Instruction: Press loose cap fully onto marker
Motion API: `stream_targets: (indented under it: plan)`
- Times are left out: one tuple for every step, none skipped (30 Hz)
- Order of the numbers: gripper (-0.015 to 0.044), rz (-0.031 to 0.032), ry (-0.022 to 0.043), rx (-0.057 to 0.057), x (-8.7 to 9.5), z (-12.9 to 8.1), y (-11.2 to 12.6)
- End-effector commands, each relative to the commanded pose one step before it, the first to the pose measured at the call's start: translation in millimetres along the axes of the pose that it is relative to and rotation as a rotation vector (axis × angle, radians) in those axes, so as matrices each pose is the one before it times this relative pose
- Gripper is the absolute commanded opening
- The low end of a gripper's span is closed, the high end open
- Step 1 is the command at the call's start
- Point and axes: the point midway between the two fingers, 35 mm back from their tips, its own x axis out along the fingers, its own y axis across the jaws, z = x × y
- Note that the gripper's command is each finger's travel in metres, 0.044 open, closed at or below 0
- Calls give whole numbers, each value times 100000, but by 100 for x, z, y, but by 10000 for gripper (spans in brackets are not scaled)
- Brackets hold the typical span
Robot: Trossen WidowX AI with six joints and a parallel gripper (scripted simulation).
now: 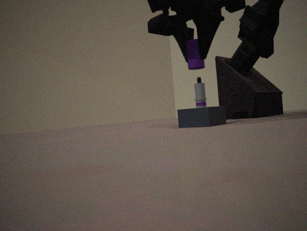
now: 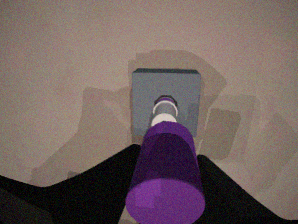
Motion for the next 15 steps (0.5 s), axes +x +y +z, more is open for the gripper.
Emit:
stream_targets:
  plan:
    - [0, 358, -256, 112, 367, -88, 295]
    - [0, 2, 0, 0, 25, -1, 1]
    - [0, -4, -1, 0, 27, 3, -1]
    - [0, -8, -2, 1, 53, 6, -3]
    - [0, -12, -3, 1, 80, 8, -4]
    - [0, -15, -4, 2, 108, 11, -5]
    - [0, -17, -5, 2, 132, 12, -6]
    - [0, -18, -6, 2, 152, 13, -6]
    - [0, -17, -6, 2, 161, 13, -6]
    - [0, -15, -6, 1, 162, 12, -5]
    - [0, -13, -6, 1, 162, 11, -5]
    - [0, -11, -5, 1, 162, 10, -4]
    - [0, -9, -5, 1, 162, 9, -3]
    - [0, -7, -5, 0, 162, 8, -3]
    - [0, -5, -5, 0, 161, 7, -2]
